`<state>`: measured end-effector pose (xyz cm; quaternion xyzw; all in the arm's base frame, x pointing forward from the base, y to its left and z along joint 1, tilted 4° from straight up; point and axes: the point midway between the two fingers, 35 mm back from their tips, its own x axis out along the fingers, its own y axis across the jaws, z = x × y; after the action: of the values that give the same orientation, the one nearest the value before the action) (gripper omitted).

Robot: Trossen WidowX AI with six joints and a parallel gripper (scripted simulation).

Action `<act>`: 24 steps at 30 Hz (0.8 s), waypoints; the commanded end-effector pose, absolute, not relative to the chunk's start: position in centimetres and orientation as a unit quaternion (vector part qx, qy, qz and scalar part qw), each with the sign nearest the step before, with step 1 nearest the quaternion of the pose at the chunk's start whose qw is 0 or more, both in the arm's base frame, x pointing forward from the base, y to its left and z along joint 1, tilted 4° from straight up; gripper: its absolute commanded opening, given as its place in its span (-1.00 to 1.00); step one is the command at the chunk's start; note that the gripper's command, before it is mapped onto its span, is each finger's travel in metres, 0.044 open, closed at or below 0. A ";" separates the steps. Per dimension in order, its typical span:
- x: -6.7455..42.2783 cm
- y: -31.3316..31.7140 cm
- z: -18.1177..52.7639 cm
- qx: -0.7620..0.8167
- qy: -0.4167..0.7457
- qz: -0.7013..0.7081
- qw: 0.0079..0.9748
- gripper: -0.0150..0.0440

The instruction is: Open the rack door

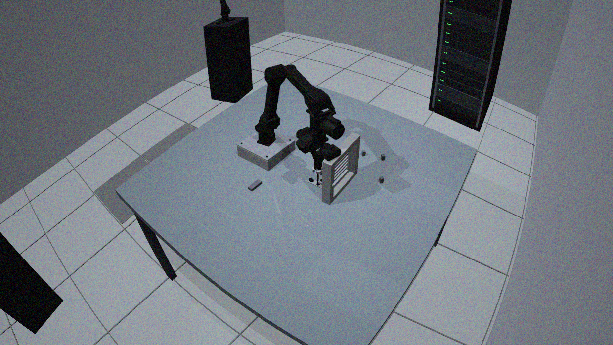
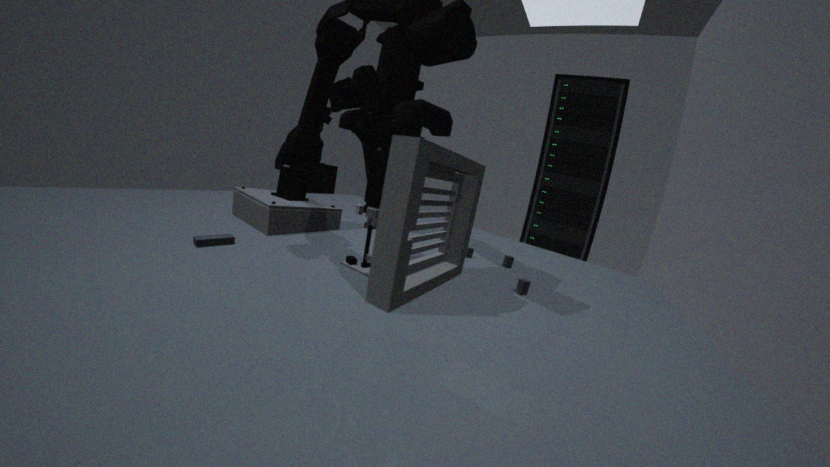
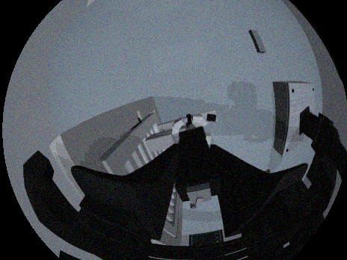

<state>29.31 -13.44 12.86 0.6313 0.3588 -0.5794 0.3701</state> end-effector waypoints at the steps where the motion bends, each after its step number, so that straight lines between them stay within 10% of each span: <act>1: 29.4 -13.3 12.8 0.641 0.347 -0.584 0.355 -0.44; 4: 29.4 -13.3 12.8 0.641 0.347 -0.584 0.355 -0.44; 14: 29.4 -13.3 12.8 0.641 0.347 -0.584 0.355 0.45; 24: 29.4 -13.3 12.8 0.565 0.449 -0.510 0.468 0.48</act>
<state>29.28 -13.53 12.85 0.5898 0.4177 -0.5376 0.4344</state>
